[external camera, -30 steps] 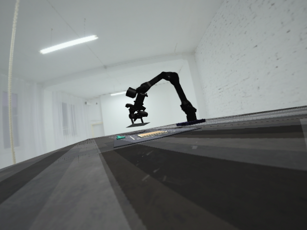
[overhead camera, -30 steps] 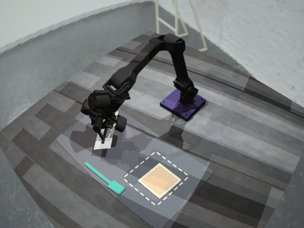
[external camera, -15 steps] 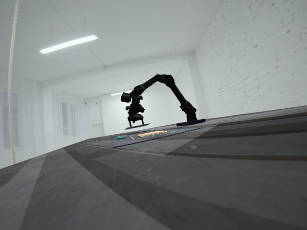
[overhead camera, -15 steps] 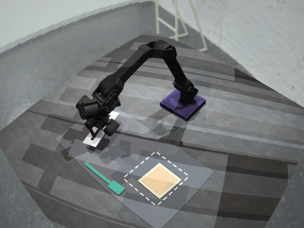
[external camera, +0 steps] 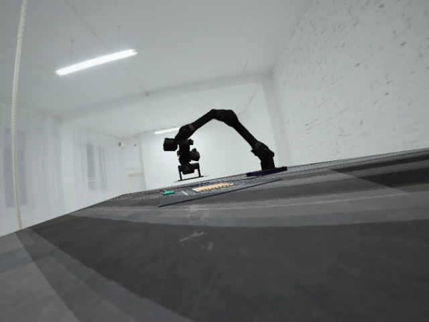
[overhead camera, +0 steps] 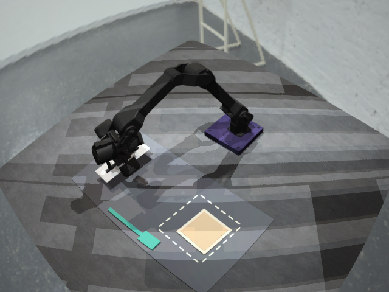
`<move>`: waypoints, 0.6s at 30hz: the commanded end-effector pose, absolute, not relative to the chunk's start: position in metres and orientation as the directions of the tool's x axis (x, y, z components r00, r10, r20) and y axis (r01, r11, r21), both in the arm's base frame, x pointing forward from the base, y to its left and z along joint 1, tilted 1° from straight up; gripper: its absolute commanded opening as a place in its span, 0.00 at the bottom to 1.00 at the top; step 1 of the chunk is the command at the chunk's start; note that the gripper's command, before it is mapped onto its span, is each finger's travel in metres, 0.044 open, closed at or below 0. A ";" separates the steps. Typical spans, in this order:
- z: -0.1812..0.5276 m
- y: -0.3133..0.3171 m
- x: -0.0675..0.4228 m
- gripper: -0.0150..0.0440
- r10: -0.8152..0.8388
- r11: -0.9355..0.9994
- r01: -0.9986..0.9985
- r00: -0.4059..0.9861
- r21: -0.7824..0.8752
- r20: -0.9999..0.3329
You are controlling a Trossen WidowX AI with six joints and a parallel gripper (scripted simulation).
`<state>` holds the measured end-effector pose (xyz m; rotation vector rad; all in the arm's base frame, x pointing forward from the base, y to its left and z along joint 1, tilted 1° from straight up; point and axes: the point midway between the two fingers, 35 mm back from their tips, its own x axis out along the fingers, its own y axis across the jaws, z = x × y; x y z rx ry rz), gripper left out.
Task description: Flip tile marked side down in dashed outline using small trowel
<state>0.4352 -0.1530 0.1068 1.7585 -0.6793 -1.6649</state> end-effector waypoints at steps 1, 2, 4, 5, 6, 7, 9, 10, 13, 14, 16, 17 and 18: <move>0.110 -0.164 0.437 0.25 -0.772 -0.635 -0.029 0.031 0.772 -0.634; 0.110 -0.165 0.437 0.25 -0.776 -0.630 -0.036 0.026 0.775 -0.630; 0.110 -0.165 0.437 0.25 -0.778 -0.629 -0.039 0.024 0.777 -0.628; 0.110 -0.165 0.437 0.25 -0.778 -0.629 -0.039 0.024 0.777 -0.628; 0.110 -0.165 0.437 0.25 -0.778 -0.629 -0.039 0.024 0.777 -0.628; 0.110 -0.165 0.437 0.25 -0.778 -0.629 -0.039 0.024 0.777 -0.628; 0.110 -0.165 0.437 0.25 -0.778 -0.629 -0.039 0.024 0.777 -0.628; 0.110 -0.165 0.437 0.25 -0.778 -0.629 -0.039 0.024 0.777 -0.628; 0.107 -0.166 0.437 0.25 -0.777 -0.629 -0.039 0.024 0.776 -0.629; 0.106 -0.166 0.438 0.25 -0.777 -0.629 -0.039 0.024 0.776 -0.629; 0.103 -0.166 0.438 0.25 -0.777 -0.630 -0.039 0.024 0.776 -0.629; 0.101 -0.166 0.438 0.25 -0.777 -0.630 -0.038 0.024 0.776 -0.629; 0.099 -0.166 0.439 0.25 -0.777 -0.630 -0.038 0.025 0.776 -0.629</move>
